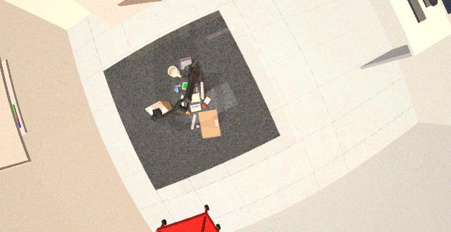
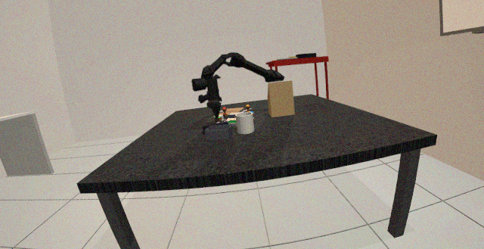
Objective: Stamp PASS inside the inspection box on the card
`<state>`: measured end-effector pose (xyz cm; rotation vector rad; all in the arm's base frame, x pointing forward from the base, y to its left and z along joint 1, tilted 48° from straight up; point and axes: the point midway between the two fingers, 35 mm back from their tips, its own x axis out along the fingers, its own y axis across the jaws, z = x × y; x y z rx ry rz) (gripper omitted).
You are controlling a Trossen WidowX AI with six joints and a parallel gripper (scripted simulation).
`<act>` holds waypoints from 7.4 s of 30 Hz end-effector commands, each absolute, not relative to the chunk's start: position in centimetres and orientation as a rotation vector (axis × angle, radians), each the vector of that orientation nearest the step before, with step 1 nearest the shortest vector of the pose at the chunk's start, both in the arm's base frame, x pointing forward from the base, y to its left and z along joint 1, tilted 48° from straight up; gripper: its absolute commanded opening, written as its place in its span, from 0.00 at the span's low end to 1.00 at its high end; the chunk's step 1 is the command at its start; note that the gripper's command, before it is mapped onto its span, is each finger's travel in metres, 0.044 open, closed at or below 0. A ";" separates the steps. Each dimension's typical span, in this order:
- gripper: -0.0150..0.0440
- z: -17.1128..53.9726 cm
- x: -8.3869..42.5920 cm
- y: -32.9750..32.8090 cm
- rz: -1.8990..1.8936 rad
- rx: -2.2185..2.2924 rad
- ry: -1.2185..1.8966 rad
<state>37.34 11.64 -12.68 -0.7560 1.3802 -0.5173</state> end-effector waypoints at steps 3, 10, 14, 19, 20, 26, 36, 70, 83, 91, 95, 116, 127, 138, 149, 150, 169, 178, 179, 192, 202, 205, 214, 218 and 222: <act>0.25 -12.2 37.4 12.1 -0.517 -0.744 1.375; 0.25 -12.0 37.4 12.3 -0.516 -0.744 1.376; 0.25 -11.9 37.4 12.4 -0.516 -0.743 1.376; 0.25 -11.7 37.3 12.6 -0.516 -0.743 1.376; 0.25 -11.6 37.3 12.6 -0.516 -0.743 1.376; 0.25 -11.4 37.3 12.8 -0.516 -0.743 1.376; 0.25 -11.1 37.2 13.2 -0.516 -0.742 1.377; 0.25 -9.5 33.8 12.6 -0.515 -0.742 1.379; 0.25 -8.6 30.2 10.9 -0.515 -0.744 1.381; 0.25 -8.3 28.9 10.1 -0.516 -0.745 1.381; 0.25 -8.5 29.0 10.0 -0.519 -0.750 1.377; 0.25 -9.6 29.2 9.1 -0.538 -0.780 1.357; 0.25 -10.2 29.3 8.7 -0.548 -0.796 1.346; 0.25 -10.7 29.4 8.2 -0.557 -0.812 1.335; 0.25 -11.2 29.4 7.8 -0.565 -0.825 1.327; 0.25 -11.2 29.4 7.8 -0.565 -0.825 1.327; 0.25 -11.4 29.5 7.6 -0.572 -0.817 1.324; 0.25 -11.4 29.5 7.5 -0.572 -0.817 1.324; 0.25 -11.4 29.5 7.5 -0.572 -0.817 1.324; 0.25 -11.5 29.5 7.5 -0.572 -0.817 1.324; 0.25 -11.6 29.5 7.4 -0.572 -0.817 1.324; 0.25 -11.6 29.5 7.4 -0.572 -0.817 1.324; 0.25 -11.6 29.5 7.4 -0.572 -0.817 1.324; 0.25 -11.6 29.5 7.4 -0.572 -0.817 1.324; 0.25 -11.5 29.5 7.4 -0.572 -0.817 1.324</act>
